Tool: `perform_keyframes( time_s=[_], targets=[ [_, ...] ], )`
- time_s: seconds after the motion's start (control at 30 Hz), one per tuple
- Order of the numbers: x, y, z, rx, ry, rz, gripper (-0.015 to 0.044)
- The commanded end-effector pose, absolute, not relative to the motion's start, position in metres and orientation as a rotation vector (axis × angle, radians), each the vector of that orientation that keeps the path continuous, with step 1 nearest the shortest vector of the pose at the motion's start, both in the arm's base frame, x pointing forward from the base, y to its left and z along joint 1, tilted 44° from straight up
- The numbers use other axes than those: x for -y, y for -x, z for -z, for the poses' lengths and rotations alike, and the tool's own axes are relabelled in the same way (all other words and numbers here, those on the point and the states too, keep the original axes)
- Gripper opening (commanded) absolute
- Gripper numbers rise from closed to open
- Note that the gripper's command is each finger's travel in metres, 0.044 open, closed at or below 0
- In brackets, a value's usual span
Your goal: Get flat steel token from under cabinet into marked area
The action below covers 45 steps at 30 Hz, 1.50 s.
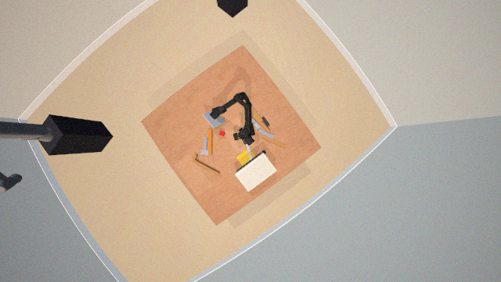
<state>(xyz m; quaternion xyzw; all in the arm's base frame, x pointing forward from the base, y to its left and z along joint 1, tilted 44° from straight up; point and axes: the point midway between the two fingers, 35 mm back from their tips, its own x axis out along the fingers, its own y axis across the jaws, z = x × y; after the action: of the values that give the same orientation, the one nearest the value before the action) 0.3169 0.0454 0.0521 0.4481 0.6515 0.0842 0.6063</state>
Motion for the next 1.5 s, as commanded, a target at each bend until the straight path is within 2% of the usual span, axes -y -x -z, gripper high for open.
perform_keyframes(
  time_s=[0.0, 1.47],
  targets=[
    [-0.048, -0.311, -0.053, -1.511, -1.039, -0.192, 0.0000],
    [-0.073, -0.268, -0.068, -1.513, -1.041, -0.192, 0.0000]
  ],
)
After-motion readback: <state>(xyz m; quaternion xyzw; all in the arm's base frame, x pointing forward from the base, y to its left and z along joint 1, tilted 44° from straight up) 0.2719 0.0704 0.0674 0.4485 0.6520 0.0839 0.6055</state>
